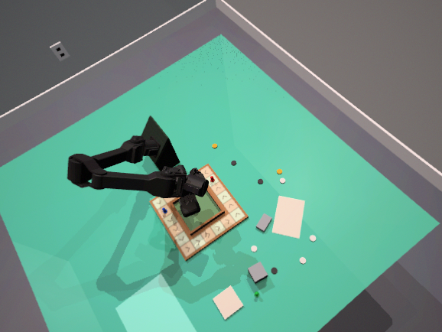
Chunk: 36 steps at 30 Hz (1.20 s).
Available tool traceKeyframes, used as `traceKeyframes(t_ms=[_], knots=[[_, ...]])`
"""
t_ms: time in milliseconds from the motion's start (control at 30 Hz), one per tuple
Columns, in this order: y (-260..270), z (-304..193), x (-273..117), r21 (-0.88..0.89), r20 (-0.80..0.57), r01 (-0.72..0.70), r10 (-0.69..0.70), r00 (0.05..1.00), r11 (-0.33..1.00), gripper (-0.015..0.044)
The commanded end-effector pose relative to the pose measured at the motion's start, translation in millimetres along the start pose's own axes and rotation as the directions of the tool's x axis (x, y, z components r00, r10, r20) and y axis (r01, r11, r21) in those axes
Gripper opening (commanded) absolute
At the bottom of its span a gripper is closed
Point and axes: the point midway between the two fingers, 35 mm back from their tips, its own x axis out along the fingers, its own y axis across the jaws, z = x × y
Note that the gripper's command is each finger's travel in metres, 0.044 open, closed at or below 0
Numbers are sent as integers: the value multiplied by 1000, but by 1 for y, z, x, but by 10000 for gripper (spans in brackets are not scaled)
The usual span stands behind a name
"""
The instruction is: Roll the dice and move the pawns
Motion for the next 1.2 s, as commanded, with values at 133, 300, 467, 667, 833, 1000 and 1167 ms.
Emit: traceKeyframes(t_ms=[133,300,467,667,833,1000,1167], knots=[[22,35,11,-217,-20,-7,3,1000,976,0],[27,41,13,-256,-25,-8,1,1000,967,0],[30,40,17,-257,36,-50,61,997,965,0],[35,39,22,-269,200,-116,173,964,956,0],[39,40,26,-282,346,-133,230,910,950,0],[40,40,26,-287,490,-113,248,836,951,0],[41,40,28,-278,624,-62,229,747,959,0]])
